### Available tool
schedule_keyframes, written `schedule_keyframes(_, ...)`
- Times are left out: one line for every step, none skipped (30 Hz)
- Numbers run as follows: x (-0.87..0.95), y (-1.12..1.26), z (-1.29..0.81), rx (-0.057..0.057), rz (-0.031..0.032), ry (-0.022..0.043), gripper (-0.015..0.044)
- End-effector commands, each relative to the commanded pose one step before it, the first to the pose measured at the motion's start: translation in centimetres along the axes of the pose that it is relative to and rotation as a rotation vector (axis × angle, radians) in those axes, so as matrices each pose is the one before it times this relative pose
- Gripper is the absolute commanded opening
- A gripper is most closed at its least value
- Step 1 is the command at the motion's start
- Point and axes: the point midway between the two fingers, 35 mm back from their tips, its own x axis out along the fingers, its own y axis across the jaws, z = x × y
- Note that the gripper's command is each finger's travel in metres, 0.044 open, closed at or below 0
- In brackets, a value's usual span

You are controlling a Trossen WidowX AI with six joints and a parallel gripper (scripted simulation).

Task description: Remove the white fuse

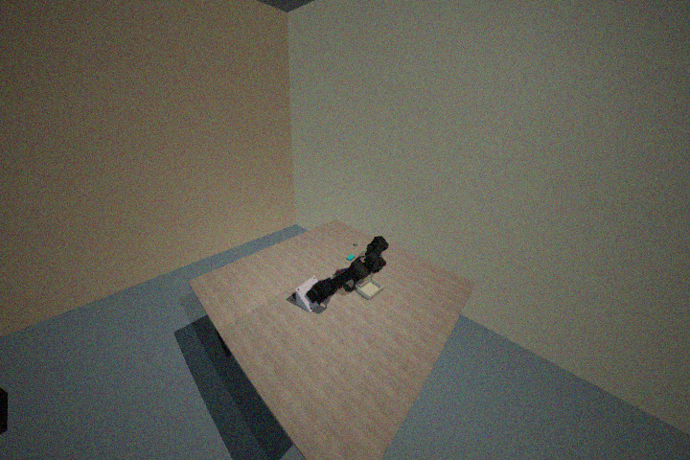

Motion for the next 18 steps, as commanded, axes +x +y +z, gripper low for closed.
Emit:
schedule_keyframes(-0.321,0.884,2.919,0.0041,0.01400,-0.00910,0.0000)
schedule_keyframes(-0.006,0.083,0.367,0.0002,0.00058,-0.00184,0.0000)
schedule_keyframes(-0.002,0.027,0.123,0.0001,0.00019,-0.00063,0.0000)
schedule_keyframes(0.000,0.000,0.000,0.0000,0.00000,0.00000,0.0000)
schedule_keyframes(0.000,0.000,0.000,0.0000,0.00000,0.00000,0.0000)
schedule_keyframes(0.000,0.000,0.000,0.0000,0.00000,0.00000,0.0000)
schedule_keyframes(0.026,0.001,-0.001,0.0000,0.00000,0.00002,0.0000)
schedule_keyframes(0.077,0.004,-0.004,0.0000,-0.00001,0.00004,0.0000)
schedule_keyframes(0.129,0.007,-0.006,0.0000,-0.00001,0.00007,0.0000)
schedule_keyframes(0.159,0.008,-0.006,0.0000,-0.00001,0.00007,0.0000)
schedule_keyframes(0.160,0.007,-0.006,0.0000,0.00000,0.00006,0.0000)
schedule_keyframes(0.160,0.006,-0.005,0.0000,0.00001,0.00005,0.0000)
schedule_keyframes(0.160,0.006,-0.004,0.0000,0.00002,0.00004,0.0000)
schedule_keyframes(0.160,0.005,-0.003,0.0000,0.00002,0.00003,0.0000)
schedule_keyframes(0.160,0.004,-0.003,0.0000,0.00003,0.00002,0.0000)
schedule_keyframes(0.160,0.004,-0.002,0.0000,0.00004,0.00001,0.0000)
schedule_keyframes(0.159,0.003,-0.001,0.0000,0.00004,-0.00001,0.0000)
schedule_keyframes(0.160,0.002,0.000,0.0000,0.00005,-0.00002,0.0000)
